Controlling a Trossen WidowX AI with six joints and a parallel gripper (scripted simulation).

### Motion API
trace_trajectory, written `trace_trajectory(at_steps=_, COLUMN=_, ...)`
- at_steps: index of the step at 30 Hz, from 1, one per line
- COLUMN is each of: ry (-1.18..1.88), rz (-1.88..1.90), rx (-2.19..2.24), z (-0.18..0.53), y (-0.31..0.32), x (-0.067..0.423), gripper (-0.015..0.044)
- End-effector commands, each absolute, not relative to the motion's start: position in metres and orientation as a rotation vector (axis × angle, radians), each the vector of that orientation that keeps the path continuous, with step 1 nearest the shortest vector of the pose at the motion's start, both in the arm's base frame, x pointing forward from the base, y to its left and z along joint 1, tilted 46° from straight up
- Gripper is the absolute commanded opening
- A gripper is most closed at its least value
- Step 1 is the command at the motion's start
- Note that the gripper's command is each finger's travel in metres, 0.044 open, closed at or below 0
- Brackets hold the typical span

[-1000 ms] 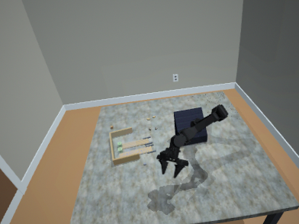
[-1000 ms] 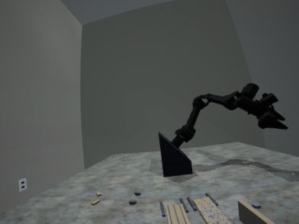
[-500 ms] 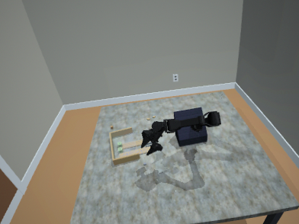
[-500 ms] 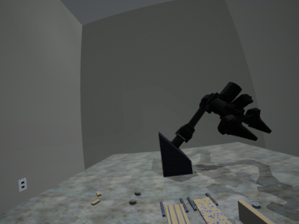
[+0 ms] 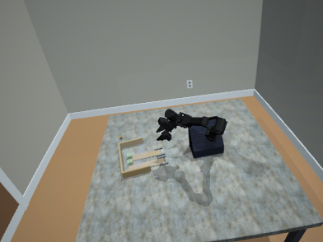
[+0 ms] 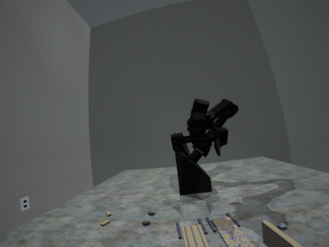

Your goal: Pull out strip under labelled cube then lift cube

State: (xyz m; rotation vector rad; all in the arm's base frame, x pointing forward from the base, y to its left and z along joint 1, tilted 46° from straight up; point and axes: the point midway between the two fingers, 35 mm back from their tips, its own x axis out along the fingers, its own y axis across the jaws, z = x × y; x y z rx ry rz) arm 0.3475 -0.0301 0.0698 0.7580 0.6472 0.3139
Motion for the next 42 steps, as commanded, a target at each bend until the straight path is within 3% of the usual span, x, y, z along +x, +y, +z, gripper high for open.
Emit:
trace_trajectory(at_steps=1, ry=0.659, rz=0.253, rx=0.770, z=0.041, y=-0.055, x=0.328, gripper=0.0400)
trace_trajectory(at_steps=9, ry=0.659, rz=0.253, rx=0.770, z=0.041, y=-0.055, x=0.328, gripper=0.0400)
trace_trajectory(at_steps=24, ry=1.150, rz=0.492, rx=0.597, z=-0.022, y=-0.026, x=0.384, gripper=0.0006)
trace_trajectory(at_steps=34, ry=1.451, rz=0.761, rx=0.480, z=-0.050, y=0.012, x=0.391, gripper=0.0000)
trace_trajectory(at_steps=42, ry=1.466, rz=0.778, rx=0.474, z=-0.050, y=0.015, x=0.392, gripper=0.0000)
